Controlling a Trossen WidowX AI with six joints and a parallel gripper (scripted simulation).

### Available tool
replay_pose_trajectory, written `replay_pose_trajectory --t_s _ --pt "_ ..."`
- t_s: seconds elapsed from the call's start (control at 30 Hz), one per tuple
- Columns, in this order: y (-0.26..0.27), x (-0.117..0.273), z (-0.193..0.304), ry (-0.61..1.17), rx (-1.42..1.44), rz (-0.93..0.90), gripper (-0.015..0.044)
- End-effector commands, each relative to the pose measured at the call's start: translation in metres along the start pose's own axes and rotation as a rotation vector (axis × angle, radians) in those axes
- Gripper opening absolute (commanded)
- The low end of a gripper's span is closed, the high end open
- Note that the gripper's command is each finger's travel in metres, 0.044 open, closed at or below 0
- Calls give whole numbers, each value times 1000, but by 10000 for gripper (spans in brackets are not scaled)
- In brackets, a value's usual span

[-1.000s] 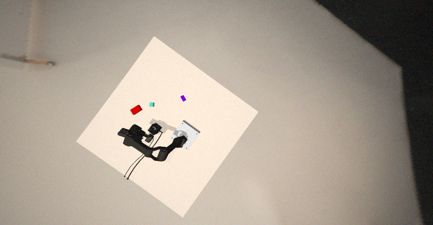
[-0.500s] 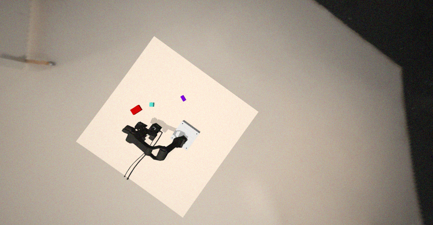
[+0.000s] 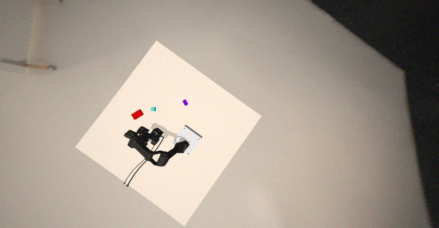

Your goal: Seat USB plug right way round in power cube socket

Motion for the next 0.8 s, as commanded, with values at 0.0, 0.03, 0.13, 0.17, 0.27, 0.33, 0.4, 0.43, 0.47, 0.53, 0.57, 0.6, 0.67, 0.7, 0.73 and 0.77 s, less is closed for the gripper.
replay_pose_trajectory --t_s 0.0,0.03,0.13,0.17,0.27,0.33,0.4,0.43,0.47,0.53,0.57,0.6,0.67,0.7,0.73,0.77 --pt "0 -5 1 4 -5 -2 440" --pt "0 -6 1 4 -5 -2 440" --pt "0 -9 1 4 -5 -2 440" --pt "0 -10 1 4 -5 -2 440" --pt "1 -13 1 4 -5 -2 440" --pt "1 -14 1 4 -5 -2 440" --pt "1 -14 1 4 -5 -2 440" --pt "1 -14 1 4 -5 -2 440" --pt "0 -12 0 0 0 -2 414" --pt "0 -12 0 0 0 -2 361" --pt "0 -12 0 0 0 -2 335" --pt "0 -12 0 0 0 -2 309" --pt "0 -12 0 0 0 -2 256" --pt "0 -12 0 0 0 -2 230" --pt "0 -12 0 0 0 -2 204" --pt "0 -12 0 0 0 -2 177"
Point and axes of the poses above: the point midway between the two fingers, 35 mm back from their tips, its own x axis back along the fingers, its own y axis across the jaws, z = x × y, the point moved 2 cm from there along x, back along the fingers, and after that the axes turned 3 degrees about x, right-handed, at the moved point
